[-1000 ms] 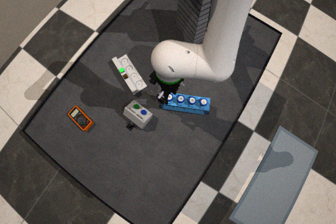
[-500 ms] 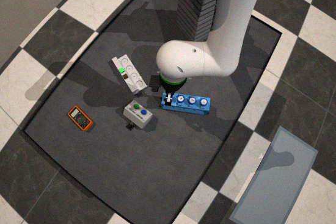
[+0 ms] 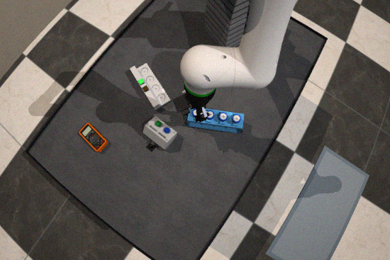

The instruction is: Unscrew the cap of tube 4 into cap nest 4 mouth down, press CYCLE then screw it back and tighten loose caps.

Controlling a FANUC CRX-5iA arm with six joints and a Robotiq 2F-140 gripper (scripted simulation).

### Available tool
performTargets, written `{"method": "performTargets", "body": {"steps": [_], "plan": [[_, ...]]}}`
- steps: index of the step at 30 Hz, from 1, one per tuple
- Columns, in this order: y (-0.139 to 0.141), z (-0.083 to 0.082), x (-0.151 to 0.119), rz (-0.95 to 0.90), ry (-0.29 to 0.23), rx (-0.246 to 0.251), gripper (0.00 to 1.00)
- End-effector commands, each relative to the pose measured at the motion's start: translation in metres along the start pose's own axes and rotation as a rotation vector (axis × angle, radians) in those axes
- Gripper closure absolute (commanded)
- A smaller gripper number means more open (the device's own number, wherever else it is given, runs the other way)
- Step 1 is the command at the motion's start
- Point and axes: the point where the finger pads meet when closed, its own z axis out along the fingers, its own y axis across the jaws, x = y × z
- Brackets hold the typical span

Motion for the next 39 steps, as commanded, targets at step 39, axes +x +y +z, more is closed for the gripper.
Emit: {"method": "performTargets", "body": {"steps": [39], "plan": [[0.0013,0.0001,0.0011,1.044,-0.029,-0.02,0.7]]}}
